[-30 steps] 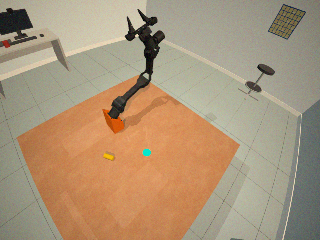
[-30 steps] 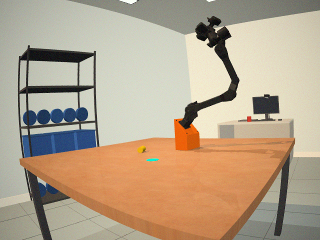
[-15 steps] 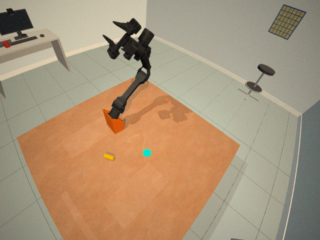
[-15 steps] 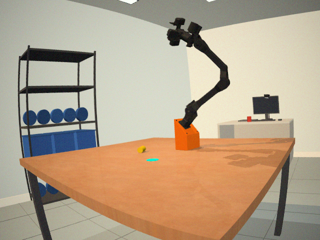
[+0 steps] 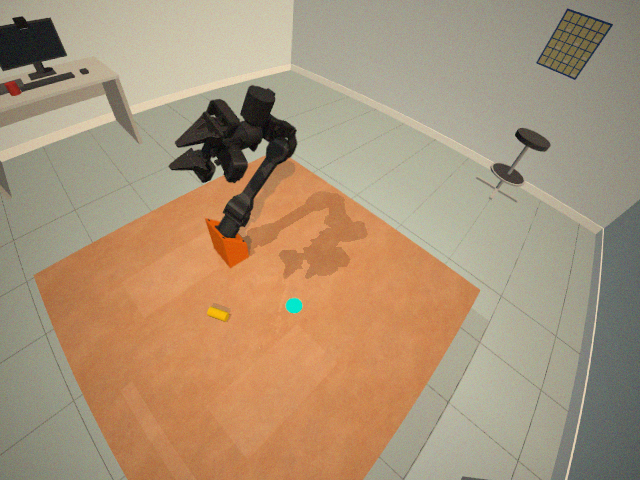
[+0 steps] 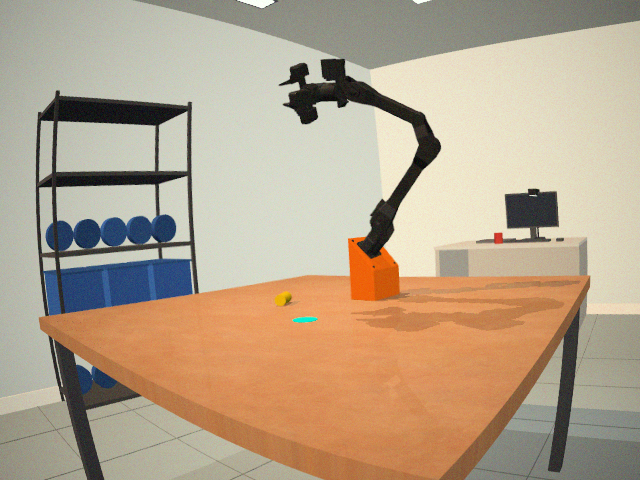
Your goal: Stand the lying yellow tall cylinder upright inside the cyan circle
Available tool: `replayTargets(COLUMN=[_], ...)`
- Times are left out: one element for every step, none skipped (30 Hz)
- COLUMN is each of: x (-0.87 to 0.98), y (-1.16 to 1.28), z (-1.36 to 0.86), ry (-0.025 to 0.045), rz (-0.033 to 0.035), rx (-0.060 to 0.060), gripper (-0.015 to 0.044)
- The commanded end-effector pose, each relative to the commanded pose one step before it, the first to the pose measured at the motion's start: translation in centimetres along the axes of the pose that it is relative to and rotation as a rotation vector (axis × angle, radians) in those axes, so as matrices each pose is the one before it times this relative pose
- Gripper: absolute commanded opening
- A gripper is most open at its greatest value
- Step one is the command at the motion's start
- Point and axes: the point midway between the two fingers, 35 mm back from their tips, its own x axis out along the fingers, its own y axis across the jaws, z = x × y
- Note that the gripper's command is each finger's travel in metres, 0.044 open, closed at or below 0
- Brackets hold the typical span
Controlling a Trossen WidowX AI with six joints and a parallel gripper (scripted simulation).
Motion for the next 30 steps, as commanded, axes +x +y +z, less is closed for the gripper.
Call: replayTargets(x=[2.235, 0.675, 0.68, 0.685, 0.689, 0.693, 0.697, 0.701, 0.705, 0.708, 0.711, 0.714, 0.717, 0.719, 0.721, 0.723, 0.724, 0.726, 0.727, 0.727, 0.728, 0.728, 0.728, 0.727, 0.727, 0.726, 0.724, 0.723, 0.721, 0.719], y=[2.91, 0.73, 0.727, 0.724, 0.721, 0.718, 0.715, 0.712, 0.709, 0.705, 0.702, 0.698, 0.694, 0.69, 0.686, 0.682, 0.677, 0.672, 0.667, 0.662, 0.657, 0.652, 0.646, 0.64, 0.634, 0.628, 0.621, 0.614, 0.607, 0.6], z=[2.595, 0.705, 0.691, 0.676, 0.662, 0.647, 0.631, 0.616, 0.601, 0.585, 0.569, 0.553, 0.537, 0.521, 0.504, 0.488, 0.471, 0.455, 0.438, 0.421, 0.404, 0.387, 0.37, 0.354, 0.337, 0.32, 0.303, 0.286, 0.27, 0.253], ry=[-0.08233, -0.02364, -0.02341, -0.02319, -0.02295, -0.02271, -0.02246, -0.02221, -0.02196, -0.02169, -0.02143, -0.02115, -0.02088, -0.0206, -0.02031, -0.02002, -0.01973, -0.01943, -0.01913, -0.01883, -0.01852, -0.01821, -0.0179, -0.01758, -0.01727, -0.01695, -0.01663, -0.01631, -0.01599, -0.01567], rz=[0.10166, 0.02813, 0.02836, 0.02859, 0.02882, 0.02905, 0.02927, 0.02949, 0.0297, 0.02991, 0.03011, 0.03031, 0.0305, 0.03068, 0.03086, 0.03103, 0.0312, 0.03136, 0.03151, 0.03165, 0.03178, 0.0319, 0.03202, 0.03212, 0.03222, 0.0323, 0.03238, 0.03244, 0.03249, 0.03253], rx=[-0.0134, -0.004, -0.0037, -0.0034, -0.003, -0.0027, -0.0023, -0.002, -0.0016, -0.0012, -0.0008, -0.0004, -0.0001, 0.0004, 0.0008, 0.0012, 0.0016, 0.002, 0.0025, 0.0029, 0.0034, 0.0038, 0.0043, 0.0048, 0.0052, 0.0057, 0.0062, 0.0067, 0.0072, 0.0077], gripper=[0.0309, 0.0309, 0.0309, 0.0309, 0.0309, 0.0309, 0.0309, 0.0309, 0.0309, 0.0309, 0.0309, 0.0309, 0.0309, 0.0309, 0.0309, 0.0309, 0.0309, 0.0309, 0.0309, 0.0309, 0.0309, 0.0309, 0.0309, 0.0309, 0.0309, 0.0309, 0.0309, 0.0309, 0.0309, 0.0309])
